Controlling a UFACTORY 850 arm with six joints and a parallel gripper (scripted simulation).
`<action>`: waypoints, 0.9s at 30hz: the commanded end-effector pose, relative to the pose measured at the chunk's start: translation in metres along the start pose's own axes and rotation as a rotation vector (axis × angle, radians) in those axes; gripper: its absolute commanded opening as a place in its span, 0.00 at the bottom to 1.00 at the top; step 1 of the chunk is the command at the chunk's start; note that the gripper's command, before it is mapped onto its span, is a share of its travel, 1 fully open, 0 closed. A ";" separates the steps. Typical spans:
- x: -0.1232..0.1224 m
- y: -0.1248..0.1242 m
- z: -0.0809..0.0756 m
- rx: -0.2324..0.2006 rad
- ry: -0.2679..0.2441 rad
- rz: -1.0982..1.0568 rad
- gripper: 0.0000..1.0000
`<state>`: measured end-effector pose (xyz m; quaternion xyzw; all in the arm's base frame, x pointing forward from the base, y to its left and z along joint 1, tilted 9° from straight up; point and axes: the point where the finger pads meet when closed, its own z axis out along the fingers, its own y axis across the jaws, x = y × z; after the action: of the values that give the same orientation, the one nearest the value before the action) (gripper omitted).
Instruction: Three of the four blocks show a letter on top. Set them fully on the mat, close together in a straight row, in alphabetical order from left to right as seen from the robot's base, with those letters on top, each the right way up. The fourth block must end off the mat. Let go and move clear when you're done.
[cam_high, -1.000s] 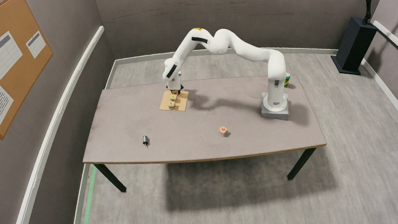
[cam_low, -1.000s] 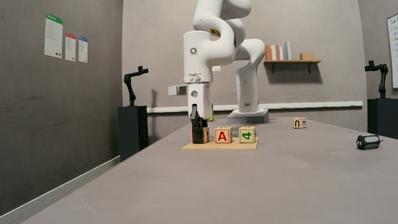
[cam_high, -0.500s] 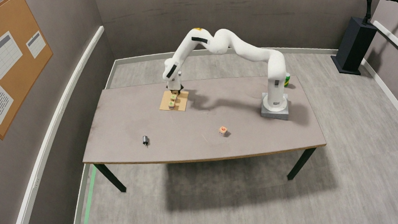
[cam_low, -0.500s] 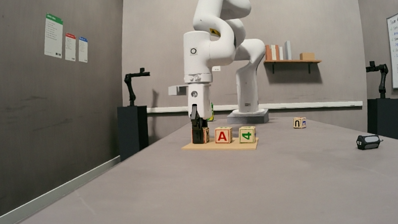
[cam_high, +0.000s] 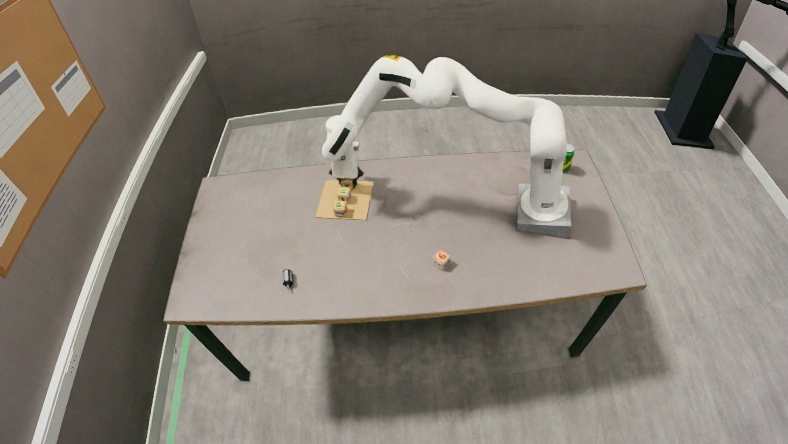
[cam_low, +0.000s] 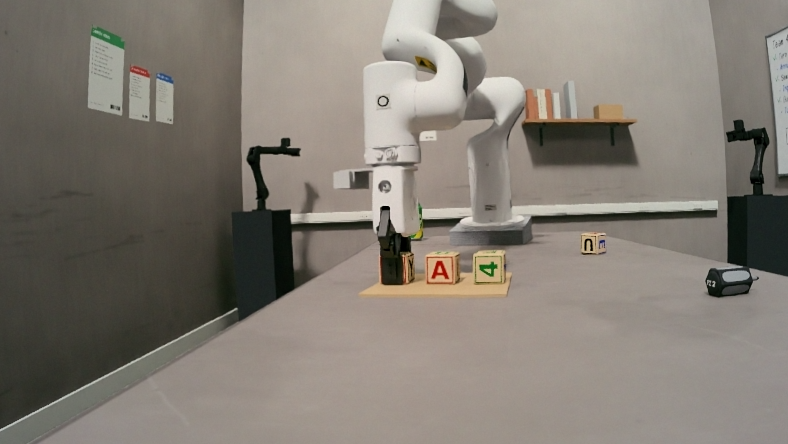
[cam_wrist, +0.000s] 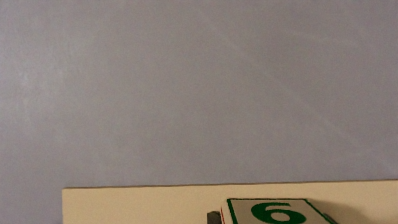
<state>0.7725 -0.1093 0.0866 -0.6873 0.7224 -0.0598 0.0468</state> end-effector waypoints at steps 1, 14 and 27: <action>0.000 -0.001 -0.001 0.003 0.000 0.000 0.44; 0.000 -0.001 -0.001 0.003 0.000 0.000 0.53; 0.000 -0.001 -0.001 0.003 0.000 0.000 0.65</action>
<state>0.7725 -0.1093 0.0866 -0.6873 0.7224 -0.0599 0.0468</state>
